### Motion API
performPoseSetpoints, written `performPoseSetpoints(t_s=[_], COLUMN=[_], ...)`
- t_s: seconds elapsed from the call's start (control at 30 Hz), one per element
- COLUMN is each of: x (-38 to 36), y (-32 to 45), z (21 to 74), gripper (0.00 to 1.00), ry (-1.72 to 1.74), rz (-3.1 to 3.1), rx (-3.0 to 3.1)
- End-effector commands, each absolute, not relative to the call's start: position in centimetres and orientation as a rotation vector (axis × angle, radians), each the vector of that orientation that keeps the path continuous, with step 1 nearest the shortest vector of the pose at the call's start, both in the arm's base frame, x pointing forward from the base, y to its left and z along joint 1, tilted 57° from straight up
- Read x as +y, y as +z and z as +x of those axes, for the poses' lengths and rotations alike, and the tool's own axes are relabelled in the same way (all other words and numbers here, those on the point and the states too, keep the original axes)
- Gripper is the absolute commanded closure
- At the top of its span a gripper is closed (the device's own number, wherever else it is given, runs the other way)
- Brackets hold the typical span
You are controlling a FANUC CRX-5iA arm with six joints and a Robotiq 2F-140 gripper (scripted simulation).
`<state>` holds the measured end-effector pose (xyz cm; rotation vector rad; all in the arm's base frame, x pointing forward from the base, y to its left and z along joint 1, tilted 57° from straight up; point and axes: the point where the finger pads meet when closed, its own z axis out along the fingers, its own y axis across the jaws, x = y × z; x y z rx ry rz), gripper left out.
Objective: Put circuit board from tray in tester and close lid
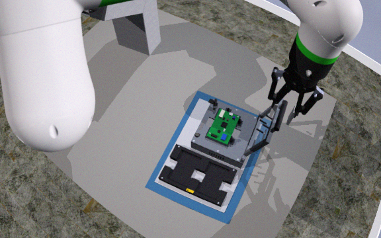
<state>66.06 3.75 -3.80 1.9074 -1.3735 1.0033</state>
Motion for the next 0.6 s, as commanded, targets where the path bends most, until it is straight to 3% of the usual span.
performPoseSetpoints(t_s=[0.0, 0.13, 0.17, 0.57], x=[3.78, 3.78, 3.78, 3.78], y=[-3.79, -3.79, -3.79, -3.79], z=[66.07, 66.07, 66.07, 66.07], gripper=[0.7, 0.7, 1.0, 1.0], ry=[1.003, 1.003, 1.003, 1.003], rz=[1.908, 1.908, 1.908, 1.908], rx=[-1.374, -1.374, -1.374, -1.374])
